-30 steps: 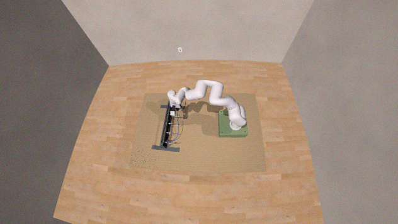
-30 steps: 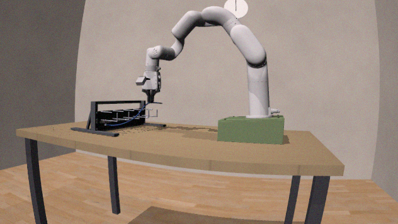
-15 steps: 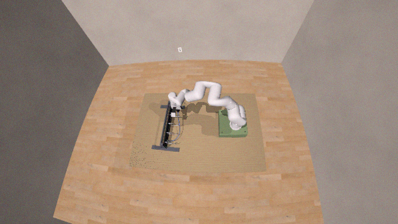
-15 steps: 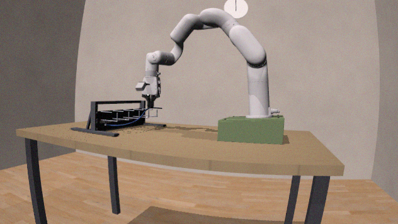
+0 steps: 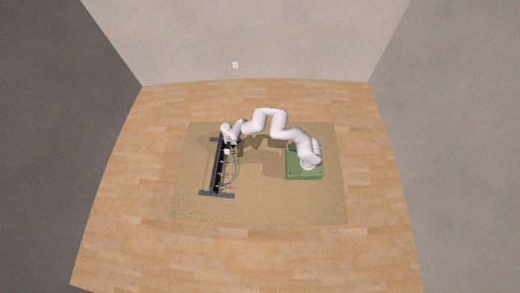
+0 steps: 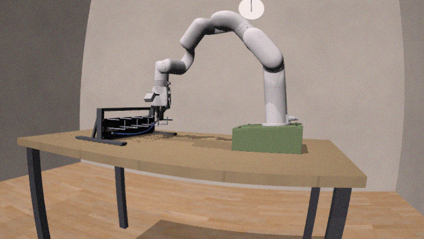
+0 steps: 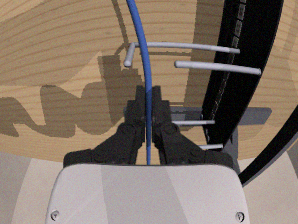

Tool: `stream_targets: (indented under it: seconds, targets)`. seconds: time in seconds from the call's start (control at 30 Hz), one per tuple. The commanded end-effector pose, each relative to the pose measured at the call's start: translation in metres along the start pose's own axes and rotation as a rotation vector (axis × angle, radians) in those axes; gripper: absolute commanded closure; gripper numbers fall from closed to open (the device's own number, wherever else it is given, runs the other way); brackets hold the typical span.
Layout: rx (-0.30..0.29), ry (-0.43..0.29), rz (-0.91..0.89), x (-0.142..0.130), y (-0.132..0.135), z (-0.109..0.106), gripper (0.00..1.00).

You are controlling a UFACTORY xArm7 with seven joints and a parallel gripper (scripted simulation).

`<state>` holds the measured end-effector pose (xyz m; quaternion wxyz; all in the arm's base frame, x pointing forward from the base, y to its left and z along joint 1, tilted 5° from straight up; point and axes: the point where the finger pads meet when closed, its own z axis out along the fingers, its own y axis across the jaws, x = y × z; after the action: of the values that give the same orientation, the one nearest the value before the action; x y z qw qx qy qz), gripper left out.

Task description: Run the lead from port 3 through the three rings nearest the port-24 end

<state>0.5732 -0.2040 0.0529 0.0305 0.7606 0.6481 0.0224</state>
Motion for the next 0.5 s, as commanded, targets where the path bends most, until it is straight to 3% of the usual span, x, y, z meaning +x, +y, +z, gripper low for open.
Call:
stream_targets:
  seconds: [0.0,0.47]
  targets:
    - [-0.005,-0.001,0.0,0.0,0.002,0.0,1.0]
    - [-0.005,-0.001,0.0,0.0,0.002,0.011,1.0]
